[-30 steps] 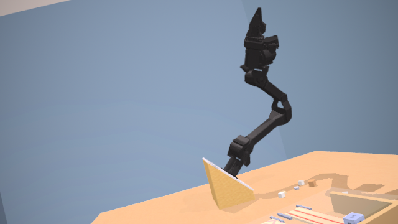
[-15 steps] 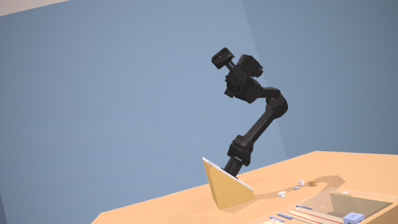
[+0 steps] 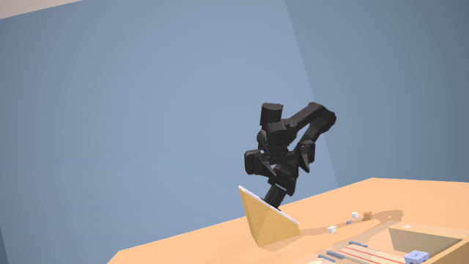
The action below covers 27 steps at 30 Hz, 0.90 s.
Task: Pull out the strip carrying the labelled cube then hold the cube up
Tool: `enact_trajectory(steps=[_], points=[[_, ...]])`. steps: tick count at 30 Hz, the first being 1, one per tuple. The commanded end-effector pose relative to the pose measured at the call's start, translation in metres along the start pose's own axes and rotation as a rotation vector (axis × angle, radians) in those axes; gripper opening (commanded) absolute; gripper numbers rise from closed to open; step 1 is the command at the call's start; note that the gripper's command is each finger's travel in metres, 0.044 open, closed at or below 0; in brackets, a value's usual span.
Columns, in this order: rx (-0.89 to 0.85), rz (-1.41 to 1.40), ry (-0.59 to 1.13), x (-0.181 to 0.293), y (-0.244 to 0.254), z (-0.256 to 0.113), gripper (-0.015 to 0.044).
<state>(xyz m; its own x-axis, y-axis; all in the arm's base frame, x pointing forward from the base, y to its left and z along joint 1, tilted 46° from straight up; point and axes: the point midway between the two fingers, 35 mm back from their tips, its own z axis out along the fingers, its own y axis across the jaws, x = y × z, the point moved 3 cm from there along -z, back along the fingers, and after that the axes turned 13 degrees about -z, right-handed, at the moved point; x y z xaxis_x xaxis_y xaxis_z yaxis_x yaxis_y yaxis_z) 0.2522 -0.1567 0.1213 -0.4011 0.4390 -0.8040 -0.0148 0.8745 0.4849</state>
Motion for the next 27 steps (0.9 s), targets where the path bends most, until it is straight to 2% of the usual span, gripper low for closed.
enact_trajectory(steps=[1, 20, 23, 27], points=[[-0.039, 0.078, 0.026, 0.010, 0.005, 0.003, 0.0400], [-0.039, 0.078, 0.026, 0.010, 0.005, 0.003, 0.0400], [-0.056, 0.078, 0.087, 0.008, 0.007, 0.014, 0.0321], [-0.107, 0.065, 0.265, 0.003, 0.017, 0.047, 0.0216]])
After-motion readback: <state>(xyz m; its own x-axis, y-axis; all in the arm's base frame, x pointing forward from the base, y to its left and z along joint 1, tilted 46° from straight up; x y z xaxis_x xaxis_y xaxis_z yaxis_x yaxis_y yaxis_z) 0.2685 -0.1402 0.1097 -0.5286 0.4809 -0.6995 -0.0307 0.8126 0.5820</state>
